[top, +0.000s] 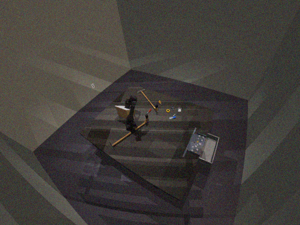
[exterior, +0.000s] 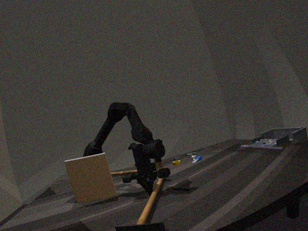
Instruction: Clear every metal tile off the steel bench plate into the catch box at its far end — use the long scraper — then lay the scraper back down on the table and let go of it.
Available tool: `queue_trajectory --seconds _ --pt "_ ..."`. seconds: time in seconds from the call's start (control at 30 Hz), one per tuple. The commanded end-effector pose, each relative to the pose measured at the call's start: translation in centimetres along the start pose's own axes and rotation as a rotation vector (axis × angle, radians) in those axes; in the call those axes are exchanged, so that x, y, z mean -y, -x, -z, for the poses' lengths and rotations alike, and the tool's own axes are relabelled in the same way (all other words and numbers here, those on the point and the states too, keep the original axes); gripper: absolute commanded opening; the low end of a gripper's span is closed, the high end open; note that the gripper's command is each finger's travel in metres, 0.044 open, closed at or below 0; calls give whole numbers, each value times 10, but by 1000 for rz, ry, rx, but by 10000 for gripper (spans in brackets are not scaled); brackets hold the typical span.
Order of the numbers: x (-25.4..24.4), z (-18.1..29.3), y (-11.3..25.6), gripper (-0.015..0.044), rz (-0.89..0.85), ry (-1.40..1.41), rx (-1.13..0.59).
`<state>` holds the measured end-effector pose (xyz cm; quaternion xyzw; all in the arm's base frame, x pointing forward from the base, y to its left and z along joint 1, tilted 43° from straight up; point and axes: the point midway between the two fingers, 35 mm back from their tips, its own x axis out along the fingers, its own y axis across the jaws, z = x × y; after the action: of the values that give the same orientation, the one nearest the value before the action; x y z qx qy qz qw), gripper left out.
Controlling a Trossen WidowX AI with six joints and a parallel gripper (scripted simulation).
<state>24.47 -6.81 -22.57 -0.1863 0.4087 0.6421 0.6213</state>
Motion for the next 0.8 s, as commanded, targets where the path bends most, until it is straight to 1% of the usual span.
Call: queue_trajectory --seconds 0.0,0.77 --pt "6 0 -1 0 6 0 3" --pt "29 -3 -1 0 7 1 5"
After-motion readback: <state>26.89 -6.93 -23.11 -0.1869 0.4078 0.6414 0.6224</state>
